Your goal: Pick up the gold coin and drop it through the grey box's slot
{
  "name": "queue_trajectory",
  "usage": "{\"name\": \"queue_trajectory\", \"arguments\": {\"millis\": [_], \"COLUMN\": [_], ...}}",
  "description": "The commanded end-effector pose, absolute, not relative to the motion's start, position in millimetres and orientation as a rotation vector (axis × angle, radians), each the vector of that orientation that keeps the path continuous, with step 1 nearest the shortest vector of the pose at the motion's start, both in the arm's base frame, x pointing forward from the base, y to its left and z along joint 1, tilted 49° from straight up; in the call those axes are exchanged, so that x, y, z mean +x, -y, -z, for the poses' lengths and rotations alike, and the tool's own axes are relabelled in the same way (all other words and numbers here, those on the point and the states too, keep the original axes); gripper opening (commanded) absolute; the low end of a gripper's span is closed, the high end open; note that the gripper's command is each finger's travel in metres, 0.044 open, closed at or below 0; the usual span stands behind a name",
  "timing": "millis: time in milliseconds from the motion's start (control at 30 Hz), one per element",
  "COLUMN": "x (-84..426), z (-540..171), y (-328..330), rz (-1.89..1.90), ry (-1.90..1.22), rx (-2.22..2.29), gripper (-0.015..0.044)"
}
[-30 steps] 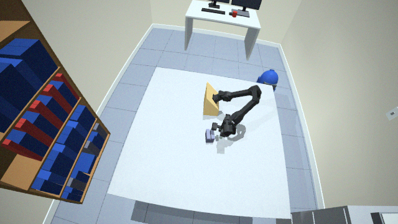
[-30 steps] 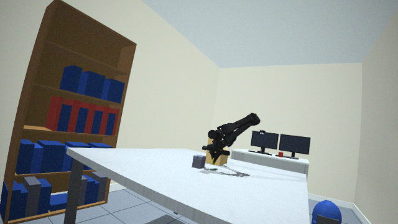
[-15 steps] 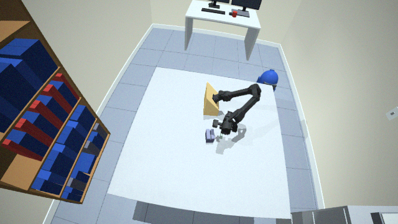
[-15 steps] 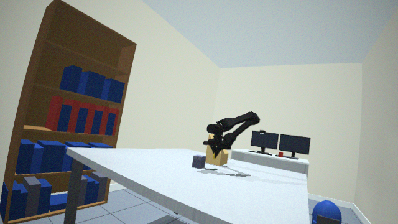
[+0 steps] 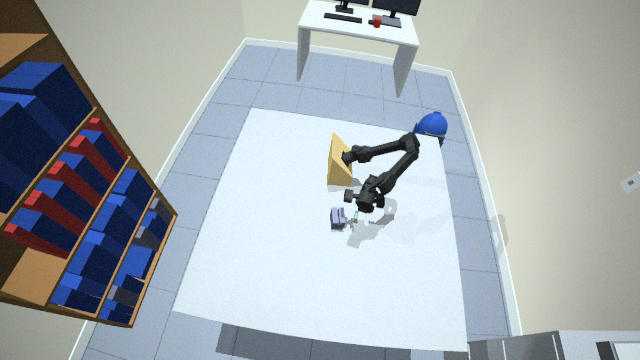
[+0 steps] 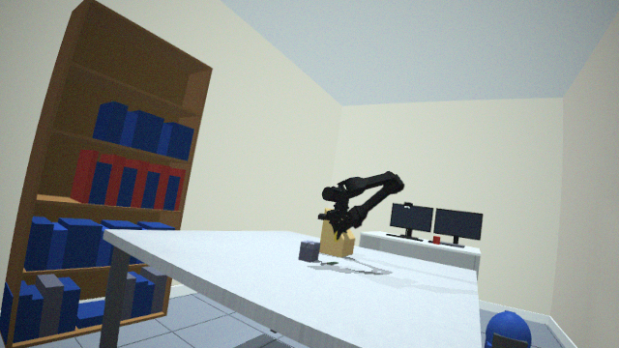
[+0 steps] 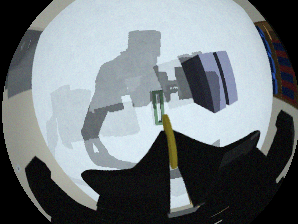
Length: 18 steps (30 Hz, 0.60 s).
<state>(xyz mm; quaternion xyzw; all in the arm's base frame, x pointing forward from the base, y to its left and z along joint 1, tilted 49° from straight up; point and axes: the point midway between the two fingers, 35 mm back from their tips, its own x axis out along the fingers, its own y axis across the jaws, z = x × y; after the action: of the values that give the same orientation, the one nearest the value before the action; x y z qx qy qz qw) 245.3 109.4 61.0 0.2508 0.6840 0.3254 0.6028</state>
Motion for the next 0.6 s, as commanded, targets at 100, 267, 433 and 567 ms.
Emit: {"name": "queue_trajectory", "arguments": {"millis": [100,267,433,567], "x": [247,247,250,256], "z": [-69,-69,-66,-59], "y": [-115,-115,-112,-106], "rz": [-0.903,-0.908,-0.906,-0.905], "ry": [-1.486,-1.483,-1.483,-1.483], "rx": [0.429,0.424,0.423,0.422], "gripper": [0.0,0.0,0.0,0.0]}}
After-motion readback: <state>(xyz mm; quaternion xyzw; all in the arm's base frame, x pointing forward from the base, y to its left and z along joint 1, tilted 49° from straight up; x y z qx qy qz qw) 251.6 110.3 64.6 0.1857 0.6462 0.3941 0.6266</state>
